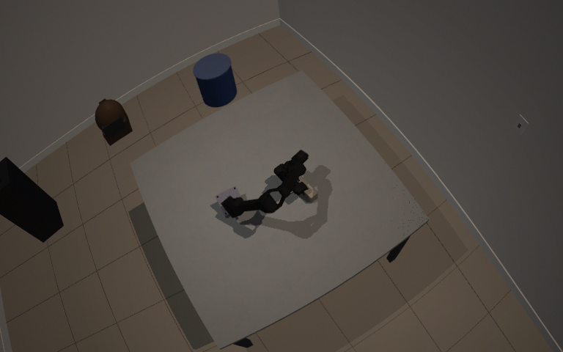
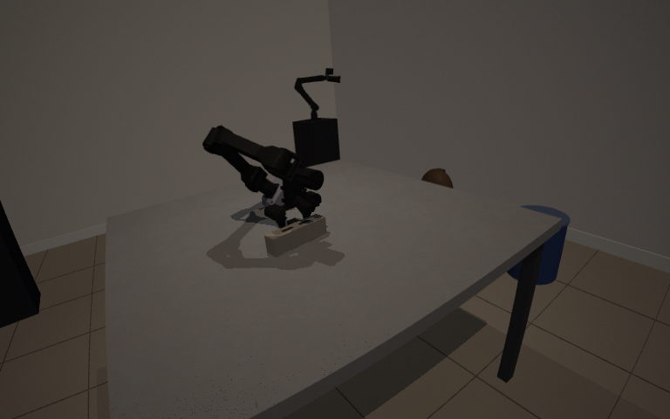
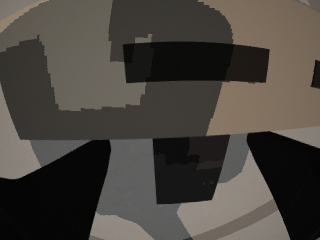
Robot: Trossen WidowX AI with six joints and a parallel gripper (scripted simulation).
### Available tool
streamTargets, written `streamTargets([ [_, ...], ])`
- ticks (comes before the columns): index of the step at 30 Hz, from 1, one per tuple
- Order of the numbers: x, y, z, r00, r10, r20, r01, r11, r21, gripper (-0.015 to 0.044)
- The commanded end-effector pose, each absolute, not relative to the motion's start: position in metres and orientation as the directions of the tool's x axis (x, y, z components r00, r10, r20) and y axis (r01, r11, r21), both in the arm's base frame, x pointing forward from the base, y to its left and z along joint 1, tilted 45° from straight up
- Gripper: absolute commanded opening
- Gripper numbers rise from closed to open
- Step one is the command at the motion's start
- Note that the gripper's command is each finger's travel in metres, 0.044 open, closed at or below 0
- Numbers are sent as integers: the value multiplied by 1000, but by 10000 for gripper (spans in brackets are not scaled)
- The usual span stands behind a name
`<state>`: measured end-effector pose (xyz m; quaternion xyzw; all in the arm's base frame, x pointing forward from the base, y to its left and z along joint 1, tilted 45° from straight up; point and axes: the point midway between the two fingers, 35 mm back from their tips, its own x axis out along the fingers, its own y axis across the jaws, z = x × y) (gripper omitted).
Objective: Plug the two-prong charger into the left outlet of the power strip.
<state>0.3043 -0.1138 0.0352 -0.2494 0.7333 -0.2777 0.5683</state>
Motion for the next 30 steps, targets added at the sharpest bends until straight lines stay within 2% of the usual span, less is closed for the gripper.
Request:
streamTargets([
  [1,303,-114,35,-228,-682,-695,-48,721,-691,440],
  [30,294,-113,36,-219,-684,-696,-42,719,-693,440],
])
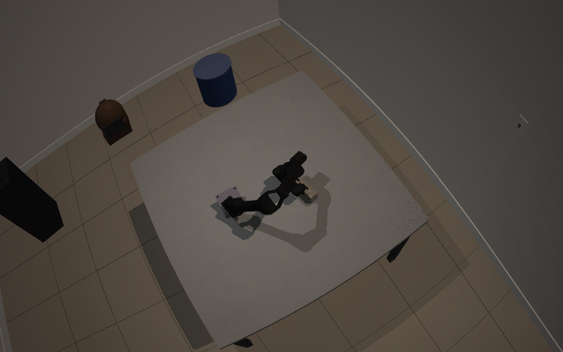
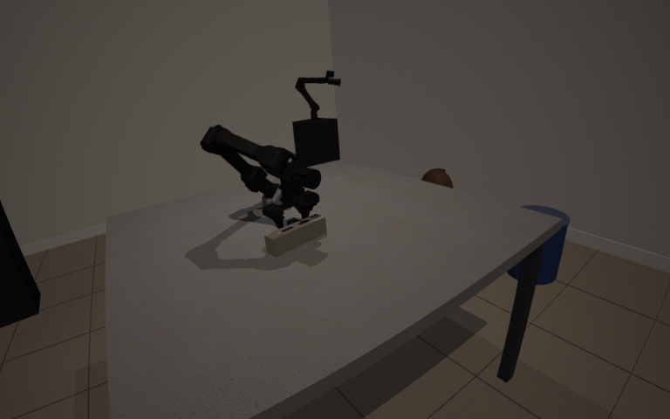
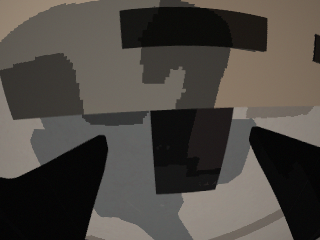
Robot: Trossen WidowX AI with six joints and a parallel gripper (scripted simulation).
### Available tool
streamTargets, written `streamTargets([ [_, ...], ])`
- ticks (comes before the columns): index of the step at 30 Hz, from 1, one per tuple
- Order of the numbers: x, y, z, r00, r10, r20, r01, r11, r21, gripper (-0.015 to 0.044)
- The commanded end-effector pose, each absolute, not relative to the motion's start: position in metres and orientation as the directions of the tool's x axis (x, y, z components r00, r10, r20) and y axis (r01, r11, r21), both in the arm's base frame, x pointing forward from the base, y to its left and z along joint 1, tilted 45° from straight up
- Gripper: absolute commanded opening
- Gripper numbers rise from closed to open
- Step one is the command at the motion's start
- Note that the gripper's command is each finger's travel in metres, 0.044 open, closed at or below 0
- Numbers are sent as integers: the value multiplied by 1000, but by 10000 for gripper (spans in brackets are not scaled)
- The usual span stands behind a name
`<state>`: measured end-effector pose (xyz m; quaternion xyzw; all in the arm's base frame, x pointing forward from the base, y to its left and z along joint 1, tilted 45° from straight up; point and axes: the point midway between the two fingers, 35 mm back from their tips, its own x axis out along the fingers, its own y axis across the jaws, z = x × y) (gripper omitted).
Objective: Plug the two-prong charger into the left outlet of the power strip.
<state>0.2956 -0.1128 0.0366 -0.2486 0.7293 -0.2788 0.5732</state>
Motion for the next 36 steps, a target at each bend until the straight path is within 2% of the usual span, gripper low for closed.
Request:
streamTargets([
  [1,293,-113,36,-218,-684,-696,-42,719,-693,440],
  [36,258,-110,43,-219,-684,-696,-43,719,-693,440],
])
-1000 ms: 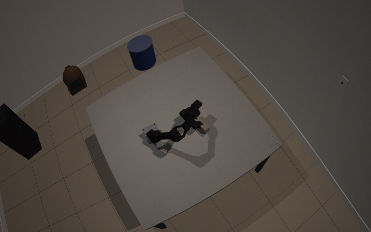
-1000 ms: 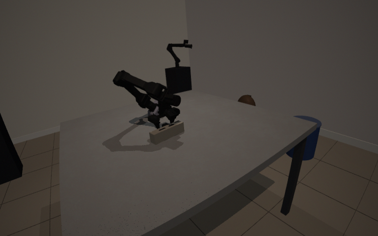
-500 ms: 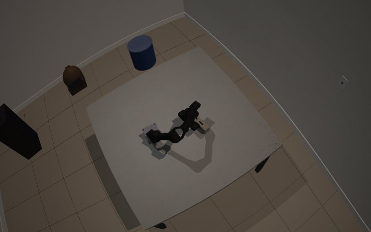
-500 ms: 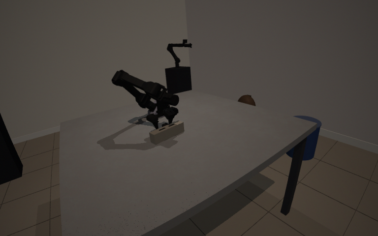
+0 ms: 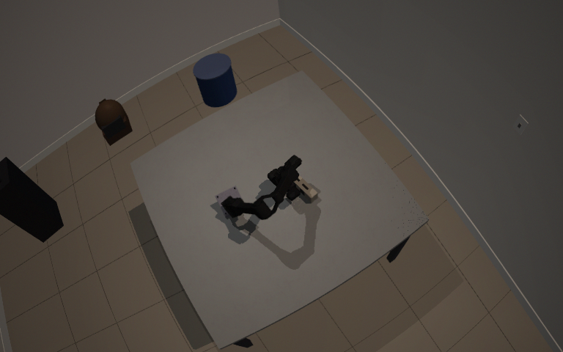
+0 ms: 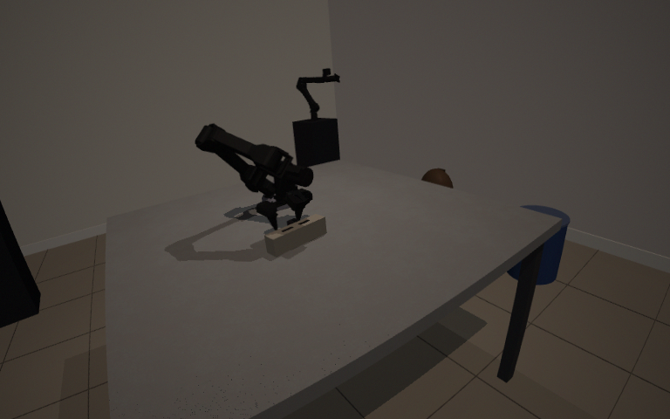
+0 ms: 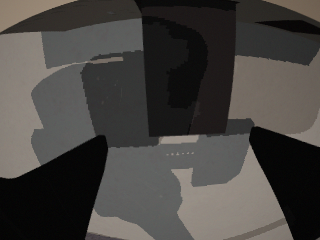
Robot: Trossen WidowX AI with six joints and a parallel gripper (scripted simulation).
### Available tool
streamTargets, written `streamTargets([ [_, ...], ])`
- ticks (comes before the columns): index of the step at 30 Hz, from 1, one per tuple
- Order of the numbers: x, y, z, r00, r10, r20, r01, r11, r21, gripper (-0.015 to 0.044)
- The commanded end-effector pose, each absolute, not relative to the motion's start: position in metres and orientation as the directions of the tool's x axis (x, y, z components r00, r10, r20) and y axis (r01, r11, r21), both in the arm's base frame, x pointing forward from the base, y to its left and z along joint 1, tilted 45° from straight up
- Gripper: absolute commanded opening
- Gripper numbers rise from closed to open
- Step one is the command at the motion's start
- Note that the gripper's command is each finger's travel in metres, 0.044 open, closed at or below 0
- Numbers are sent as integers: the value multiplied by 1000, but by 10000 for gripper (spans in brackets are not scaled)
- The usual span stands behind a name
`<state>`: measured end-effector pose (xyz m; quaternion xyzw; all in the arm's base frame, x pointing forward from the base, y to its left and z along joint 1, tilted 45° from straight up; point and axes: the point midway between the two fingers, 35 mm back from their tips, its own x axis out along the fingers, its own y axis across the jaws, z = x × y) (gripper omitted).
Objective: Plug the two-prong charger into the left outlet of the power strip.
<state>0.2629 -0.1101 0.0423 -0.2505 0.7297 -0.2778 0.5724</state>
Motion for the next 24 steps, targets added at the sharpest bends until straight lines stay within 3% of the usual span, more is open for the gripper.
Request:
streamTargets([
  [1,257,-110,43,-219,-684,-696,-44,719,-693,440],
  [20,235,-108,44,-220,-684,-696,-44,719,-693,440],
  [24,251,-95,56,-51,-706,-706,-18,708,-706,440],
])
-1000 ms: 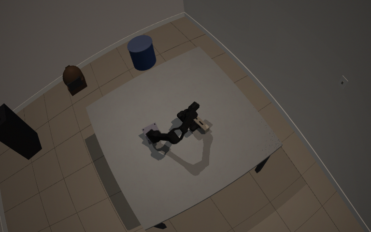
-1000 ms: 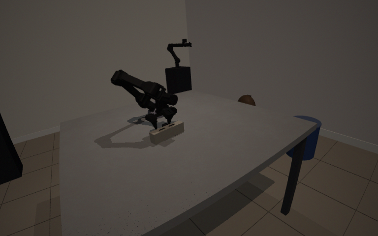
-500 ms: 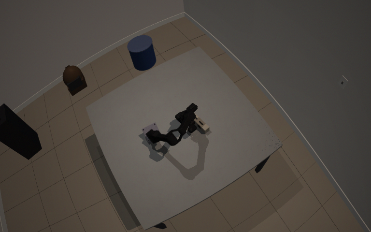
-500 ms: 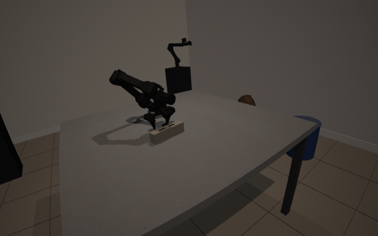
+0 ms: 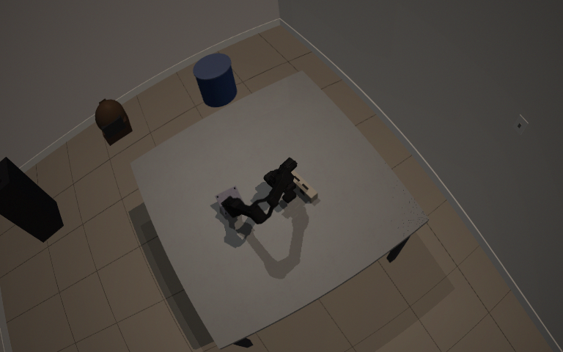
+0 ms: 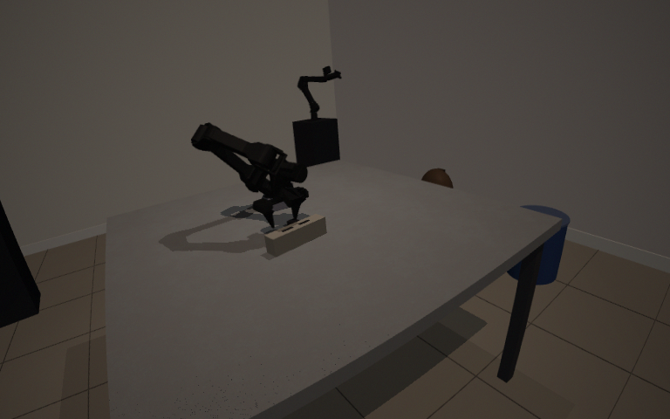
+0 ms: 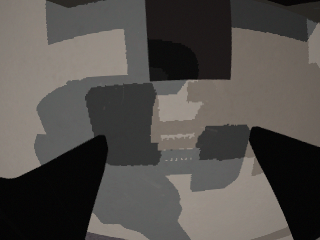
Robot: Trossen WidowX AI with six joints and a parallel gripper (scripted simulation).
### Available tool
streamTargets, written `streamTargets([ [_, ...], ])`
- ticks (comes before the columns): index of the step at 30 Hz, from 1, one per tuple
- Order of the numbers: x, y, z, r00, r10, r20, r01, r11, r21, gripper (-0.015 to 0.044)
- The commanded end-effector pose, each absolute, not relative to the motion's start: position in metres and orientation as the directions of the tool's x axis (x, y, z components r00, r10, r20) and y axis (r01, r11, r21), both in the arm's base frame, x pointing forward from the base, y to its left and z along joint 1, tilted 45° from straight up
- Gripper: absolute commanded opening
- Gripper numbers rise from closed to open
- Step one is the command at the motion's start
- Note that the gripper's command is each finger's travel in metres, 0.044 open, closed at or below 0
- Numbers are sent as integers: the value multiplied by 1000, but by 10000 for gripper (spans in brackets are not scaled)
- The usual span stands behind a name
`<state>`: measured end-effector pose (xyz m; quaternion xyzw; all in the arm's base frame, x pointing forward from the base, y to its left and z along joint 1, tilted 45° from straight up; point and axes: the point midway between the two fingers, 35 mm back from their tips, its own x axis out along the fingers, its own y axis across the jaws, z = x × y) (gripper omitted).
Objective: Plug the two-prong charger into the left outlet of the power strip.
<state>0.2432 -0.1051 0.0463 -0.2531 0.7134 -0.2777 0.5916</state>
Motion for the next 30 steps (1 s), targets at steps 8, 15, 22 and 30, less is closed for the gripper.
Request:
streamTargets([
  [8,271,-56,94,370,-677,-636,82,706,-704,440],
  [15,271,-56,94,370,-677,-636,82,706,-704,440],
  [22,271,-56,94,370,-677,-636,82,706,-704,440],
  [30,271,-56,94,370,-677,-636,82,706,-704,440],
])
